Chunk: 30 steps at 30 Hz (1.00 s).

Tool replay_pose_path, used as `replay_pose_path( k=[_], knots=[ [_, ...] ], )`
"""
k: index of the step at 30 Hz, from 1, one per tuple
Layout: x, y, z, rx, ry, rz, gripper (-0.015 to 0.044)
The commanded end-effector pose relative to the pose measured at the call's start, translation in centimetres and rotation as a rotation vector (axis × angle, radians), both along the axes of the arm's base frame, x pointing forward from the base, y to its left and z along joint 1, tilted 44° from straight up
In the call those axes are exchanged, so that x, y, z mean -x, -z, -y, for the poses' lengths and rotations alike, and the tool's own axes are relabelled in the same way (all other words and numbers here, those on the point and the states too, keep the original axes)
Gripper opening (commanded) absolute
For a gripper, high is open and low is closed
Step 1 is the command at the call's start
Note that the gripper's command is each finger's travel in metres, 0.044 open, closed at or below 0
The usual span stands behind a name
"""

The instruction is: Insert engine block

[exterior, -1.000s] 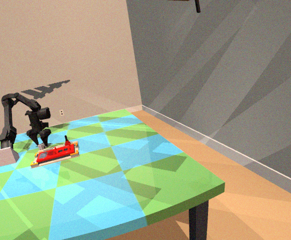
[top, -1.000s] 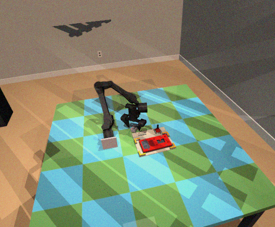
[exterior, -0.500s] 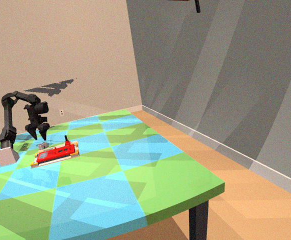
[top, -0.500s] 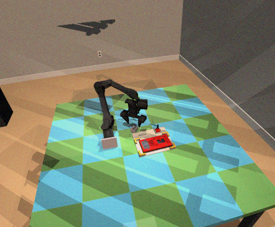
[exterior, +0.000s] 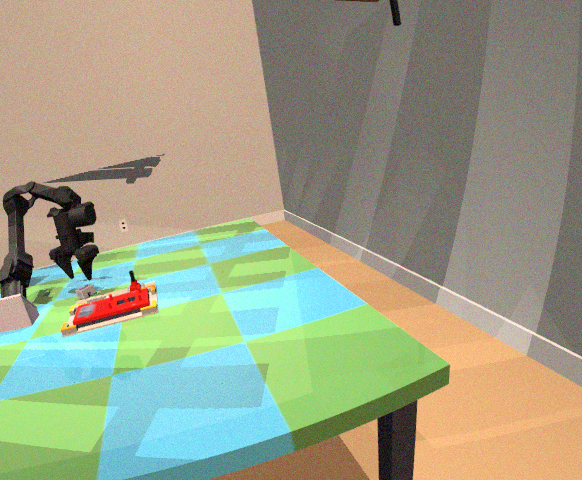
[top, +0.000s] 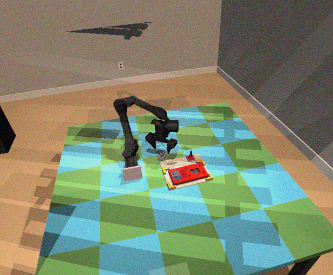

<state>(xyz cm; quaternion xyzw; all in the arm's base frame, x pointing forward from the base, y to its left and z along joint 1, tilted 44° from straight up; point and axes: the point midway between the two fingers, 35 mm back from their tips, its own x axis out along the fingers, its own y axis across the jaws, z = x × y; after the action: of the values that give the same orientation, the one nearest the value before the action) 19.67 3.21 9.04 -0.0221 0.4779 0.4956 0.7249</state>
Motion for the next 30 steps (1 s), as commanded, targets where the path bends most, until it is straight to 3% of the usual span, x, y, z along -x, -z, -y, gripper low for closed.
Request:
replay_pose_path(
  k=[1,29,30],
  knots=[
    [-0.2,-0.2,0.2,0.006,-0.006,0.009,0.0440],
    [-0.4,3.2,-3.2,0.004,-0.006,0.010,0.0440],
    [-0.4,3.2,-3.2,0.004,-0.006,0.010,0.0414]
  ],
)
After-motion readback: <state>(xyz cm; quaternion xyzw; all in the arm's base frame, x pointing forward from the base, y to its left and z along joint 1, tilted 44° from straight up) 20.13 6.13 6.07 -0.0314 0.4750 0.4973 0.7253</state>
